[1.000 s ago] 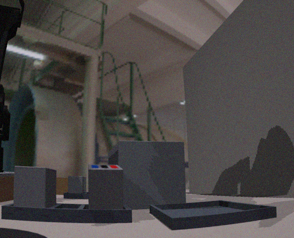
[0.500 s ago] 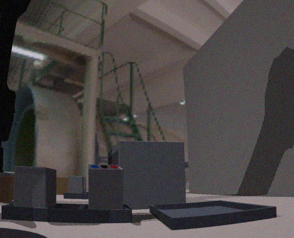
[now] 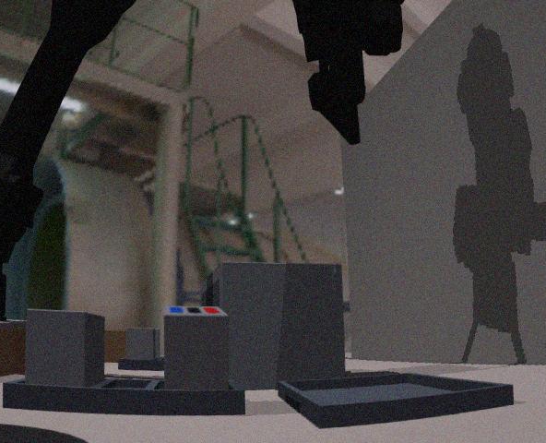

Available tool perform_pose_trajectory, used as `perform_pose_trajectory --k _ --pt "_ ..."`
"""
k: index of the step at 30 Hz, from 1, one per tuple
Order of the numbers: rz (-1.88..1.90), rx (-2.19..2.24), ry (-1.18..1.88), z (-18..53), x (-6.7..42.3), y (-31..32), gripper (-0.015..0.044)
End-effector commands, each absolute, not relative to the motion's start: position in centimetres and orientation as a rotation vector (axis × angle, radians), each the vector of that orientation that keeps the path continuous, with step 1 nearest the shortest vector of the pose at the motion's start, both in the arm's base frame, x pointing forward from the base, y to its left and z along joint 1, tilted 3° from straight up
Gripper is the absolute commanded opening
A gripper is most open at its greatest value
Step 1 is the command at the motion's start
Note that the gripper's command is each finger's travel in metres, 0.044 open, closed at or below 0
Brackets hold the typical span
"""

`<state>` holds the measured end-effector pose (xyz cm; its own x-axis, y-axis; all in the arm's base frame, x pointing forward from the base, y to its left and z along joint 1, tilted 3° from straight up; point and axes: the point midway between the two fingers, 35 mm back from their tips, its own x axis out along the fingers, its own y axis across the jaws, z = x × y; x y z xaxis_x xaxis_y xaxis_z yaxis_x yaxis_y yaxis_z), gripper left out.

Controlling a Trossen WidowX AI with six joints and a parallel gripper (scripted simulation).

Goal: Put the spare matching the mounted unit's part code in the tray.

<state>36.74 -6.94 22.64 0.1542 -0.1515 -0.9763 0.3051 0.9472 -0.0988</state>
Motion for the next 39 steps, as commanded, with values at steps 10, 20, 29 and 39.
perform_pose_trajectory --k 10,20,29,39 --pt "0.015 -0.089 1.552 19.0 37.8 0.7 0.0440" --pt "0.015 -0.089 1.552 19.0 37.8 0.7 0.0440" --pt "0.567 -0.631 1.480 15.5 37.1 11.9 0.0440" --pt "1.107 -1.159 1.261 12.0 32.9 22.5 0.0440"
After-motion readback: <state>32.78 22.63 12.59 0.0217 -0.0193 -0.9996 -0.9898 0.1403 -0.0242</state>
